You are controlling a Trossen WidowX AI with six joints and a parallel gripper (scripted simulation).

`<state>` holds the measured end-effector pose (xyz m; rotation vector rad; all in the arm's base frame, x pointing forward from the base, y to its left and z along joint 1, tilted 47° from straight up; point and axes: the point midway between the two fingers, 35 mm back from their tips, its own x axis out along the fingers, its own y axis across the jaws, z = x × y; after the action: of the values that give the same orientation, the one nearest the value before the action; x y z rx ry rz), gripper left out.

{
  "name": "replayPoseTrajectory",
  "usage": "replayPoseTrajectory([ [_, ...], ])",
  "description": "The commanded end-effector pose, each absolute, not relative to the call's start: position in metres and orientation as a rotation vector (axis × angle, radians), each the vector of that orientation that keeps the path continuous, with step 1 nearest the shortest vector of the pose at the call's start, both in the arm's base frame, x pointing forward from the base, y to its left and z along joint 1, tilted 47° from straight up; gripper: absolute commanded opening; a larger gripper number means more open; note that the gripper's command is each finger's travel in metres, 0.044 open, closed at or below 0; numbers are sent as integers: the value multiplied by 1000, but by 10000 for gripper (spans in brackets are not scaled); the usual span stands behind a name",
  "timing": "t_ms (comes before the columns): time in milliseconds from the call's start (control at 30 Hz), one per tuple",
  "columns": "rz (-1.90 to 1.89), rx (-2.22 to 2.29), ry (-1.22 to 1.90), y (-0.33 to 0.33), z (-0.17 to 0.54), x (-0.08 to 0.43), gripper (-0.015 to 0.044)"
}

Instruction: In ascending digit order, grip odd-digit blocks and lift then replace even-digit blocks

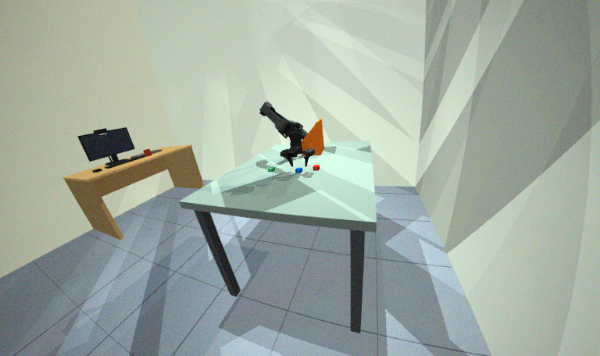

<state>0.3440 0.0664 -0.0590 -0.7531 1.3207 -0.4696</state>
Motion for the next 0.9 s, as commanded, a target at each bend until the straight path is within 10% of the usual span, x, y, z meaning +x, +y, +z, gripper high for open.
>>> replayPoseTrajectory([
  [0, -464, -744, 1308, 80, -47, 343, 400],
  [433, -461, -741, 1310, 136, 9, 325, 120],
  [867, -455, -738, 1312, 158, -16, 308, 120],
])
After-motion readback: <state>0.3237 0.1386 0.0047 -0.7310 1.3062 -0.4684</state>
